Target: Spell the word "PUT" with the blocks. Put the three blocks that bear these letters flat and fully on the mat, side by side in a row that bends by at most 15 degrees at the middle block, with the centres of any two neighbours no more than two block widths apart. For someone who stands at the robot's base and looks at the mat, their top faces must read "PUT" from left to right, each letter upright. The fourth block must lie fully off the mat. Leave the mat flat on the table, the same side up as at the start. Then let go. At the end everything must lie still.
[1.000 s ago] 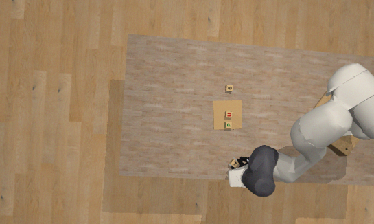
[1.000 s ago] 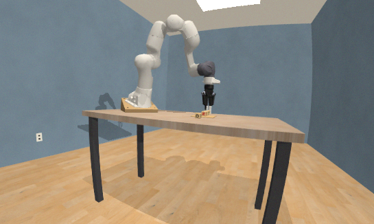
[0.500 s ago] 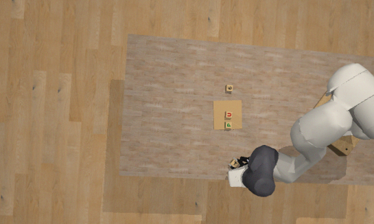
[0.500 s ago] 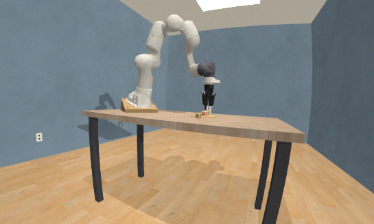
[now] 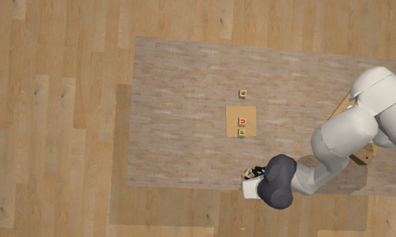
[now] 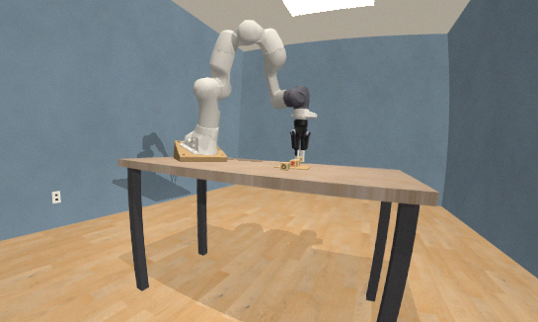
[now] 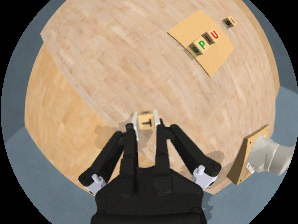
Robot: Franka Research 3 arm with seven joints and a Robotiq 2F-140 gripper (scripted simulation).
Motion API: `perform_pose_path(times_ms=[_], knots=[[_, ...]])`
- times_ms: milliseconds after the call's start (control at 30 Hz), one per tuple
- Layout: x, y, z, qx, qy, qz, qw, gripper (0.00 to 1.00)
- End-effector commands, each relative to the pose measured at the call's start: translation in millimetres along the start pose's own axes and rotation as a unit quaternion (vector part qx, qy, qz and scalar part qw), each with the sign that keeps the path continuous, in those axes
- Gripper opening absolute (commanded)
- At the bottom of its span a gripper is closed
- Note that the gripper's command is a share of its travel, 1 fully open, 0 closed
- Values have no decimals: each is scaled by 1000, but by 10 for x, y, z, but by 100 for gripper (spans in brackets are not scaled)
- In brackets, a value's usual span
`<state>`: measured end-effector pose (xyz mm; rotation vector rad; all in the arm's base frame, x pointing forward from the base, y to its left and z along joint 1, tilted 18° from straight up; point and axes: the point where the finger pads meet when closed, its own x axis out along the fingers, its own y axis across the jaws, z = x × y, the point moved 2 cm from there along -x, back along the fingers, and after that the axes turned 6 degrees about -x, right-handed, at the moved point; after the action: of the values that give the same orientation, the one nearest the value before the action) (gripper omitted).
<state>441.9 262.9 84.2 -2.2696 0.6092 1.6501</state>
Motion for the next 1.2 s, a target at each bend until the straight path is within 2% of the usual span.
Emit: perform_pose_path(times_ms=[0, 200, 267, 467, 933, 1167], knots=[[-195, -1, 2, -6, -1, 1, 1000, 16], [-614, -1, 2, -6, -1, 1, 1000, 16], [-614, -1, 2, -6, -1, 1, 1000, 16], [-873, -1, 2, -6, -1, 1, 1000, 16], [-889, 7, -10, -11, 0, 1, 1000, 16], [-862, 150, -198, -88, 4, 7, 996, 16]])
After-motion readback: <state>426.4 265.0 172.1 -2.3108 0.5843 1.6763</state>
